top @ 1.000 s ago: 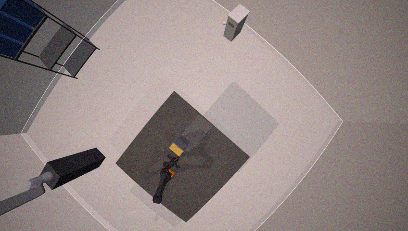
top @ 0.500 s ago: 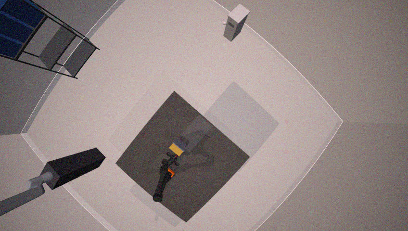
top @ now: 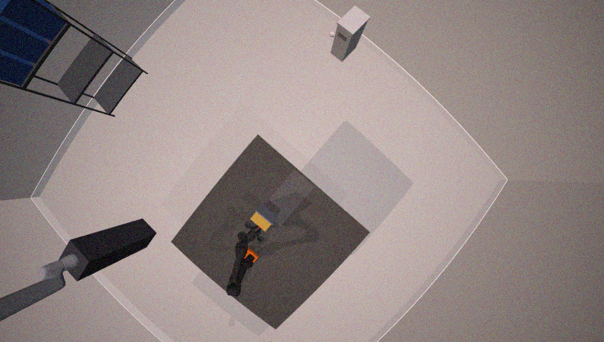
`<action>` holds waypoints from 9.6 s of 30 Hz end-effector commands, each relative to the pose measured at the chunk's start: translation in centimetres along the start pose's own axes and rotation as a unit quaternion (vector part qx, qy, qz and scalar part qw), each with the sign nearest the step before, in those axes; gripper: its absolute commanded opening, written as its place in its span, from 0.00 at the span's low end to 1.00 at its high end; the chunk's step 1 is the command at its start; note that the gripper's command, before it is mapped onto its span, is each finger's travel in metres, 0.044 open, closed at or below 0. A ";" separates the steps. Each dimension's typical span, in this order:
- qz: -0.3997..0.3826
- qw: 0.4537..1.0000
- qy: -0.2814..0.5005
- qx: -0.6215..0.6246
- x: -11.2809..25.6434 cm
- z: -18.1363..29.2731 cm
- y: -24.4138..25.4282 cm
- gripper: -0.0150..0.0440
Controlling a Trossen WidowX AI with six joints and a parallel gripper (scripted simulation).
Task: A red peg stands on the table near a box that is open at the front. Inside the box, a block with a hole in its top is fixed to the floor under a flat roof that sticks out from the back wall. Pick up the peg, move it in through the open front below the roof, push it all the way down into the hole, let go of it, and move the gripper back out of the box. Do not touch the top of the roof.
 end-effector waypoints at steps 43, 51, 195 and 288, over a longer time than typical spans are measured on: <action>0.005 1.000 0.004 0.002 -3.8 2.8 -1.8 0.25; 0.005 1.000 0.004 0.002 -4.1 3.1 -1.8 0.25; 0.010 1.000 0.017 -0.007 -7.6 2.5 -2.3 0.63; 0.005 1.000 0.004 0.002 -4.6 1.9 -2.2 0.25</action>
Point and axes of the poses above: the point midway between the two fingers, 35 mm back from their tips, its own x axis back along the fingers, its own y axis across the jaws, z = x × y, the point moved 4 cm from there along x, back along the fingers, and after that the axes turned 6 degrees about -x, right-handed, at the moved point
